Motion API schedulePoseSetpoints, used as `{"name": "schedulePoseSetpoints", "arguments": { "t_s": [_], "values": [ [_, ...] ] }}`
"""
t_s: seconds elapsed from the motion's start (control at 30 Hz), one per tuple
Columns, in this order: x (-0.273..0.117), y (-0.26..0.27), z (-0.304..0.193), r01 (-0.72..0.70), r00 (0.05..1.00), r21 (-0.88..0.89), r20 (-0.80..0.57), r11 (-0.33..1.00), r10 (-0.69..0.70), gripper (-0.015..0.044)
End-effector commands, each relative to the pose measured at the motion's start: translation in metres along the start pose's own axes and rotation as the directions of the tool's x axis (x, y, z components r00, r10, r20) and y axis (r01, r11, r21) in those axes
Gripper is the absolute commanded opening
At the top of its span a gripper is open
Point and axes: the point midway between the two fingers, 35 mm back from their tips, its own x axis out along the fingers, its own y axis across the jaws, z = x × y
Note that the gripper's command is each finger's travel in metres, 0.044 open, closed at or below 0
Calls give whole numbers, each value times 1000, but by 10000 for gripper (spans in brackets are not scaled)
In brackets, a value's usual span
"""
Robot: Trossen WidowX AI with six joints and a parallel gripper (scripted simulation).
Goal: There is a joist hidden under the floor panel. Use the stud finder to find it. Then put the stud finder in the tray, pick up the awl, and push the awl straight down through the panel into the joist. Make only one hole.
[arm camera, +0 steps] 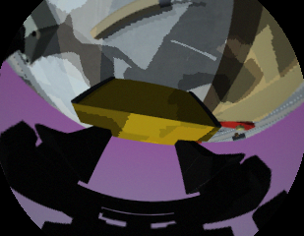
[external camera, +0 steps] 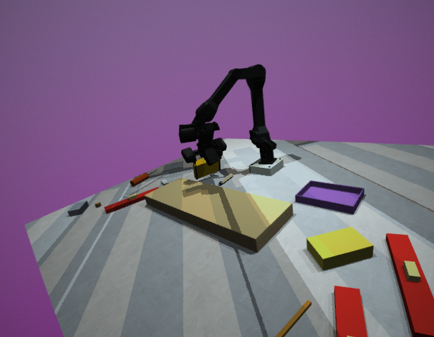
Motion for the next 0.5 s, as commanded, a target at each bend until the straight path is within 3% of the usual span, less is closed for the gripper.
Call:
{"name": "schedulePoseSetpoints", "arguments": {
  "t_s": [0.0,0.47],
  "values": [
    [0,0,0,1,999,6,-40,1000,0,0],
    [0,1,2,2,990,9,-140,1000,-1,0]
  ]
}}
